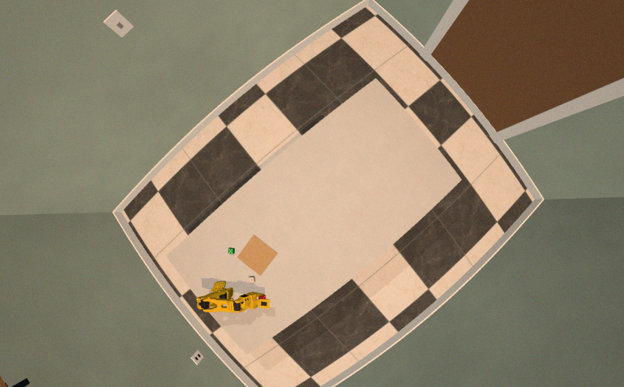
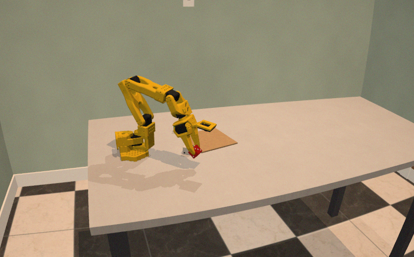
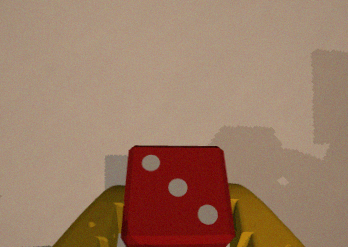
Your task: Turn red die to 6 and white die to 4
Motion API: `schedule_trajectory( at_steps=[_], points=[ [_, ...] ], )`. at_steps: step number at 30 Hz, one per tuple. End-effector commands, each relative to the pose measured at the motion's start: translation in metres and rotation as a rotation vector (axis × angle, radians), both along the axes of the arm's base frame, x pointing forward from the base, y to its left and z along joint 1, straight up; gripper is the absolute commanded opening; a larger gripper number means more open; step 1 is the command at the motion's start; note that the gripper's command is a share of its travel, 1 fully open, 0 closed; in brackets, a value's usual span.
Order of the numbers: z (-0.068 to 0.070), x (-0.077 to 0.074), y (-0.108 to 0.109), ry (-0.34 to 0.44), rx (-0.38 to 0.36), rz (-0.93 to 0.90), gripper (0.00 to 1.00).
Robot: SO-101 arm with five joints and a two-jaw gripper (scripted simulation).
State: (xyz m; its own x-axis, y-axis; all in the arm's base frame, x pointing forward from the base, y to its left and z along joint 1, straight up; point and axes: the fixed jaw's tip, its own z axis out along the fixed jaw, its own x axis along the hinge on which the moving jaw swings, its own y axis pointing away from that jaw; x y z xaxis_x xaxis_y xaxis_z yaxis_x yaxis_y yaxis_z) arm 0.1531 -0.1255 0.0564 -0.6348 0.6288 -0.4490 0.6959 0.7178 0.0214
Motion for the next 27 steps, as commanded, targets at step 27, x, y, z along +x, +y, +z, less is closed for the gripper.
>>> schedule_trajectory(
  at_steps=[27],
  points=[
    [0.011,0.021,-0.019,-0.266,-0.252,0.015,0.00]
  ],
)
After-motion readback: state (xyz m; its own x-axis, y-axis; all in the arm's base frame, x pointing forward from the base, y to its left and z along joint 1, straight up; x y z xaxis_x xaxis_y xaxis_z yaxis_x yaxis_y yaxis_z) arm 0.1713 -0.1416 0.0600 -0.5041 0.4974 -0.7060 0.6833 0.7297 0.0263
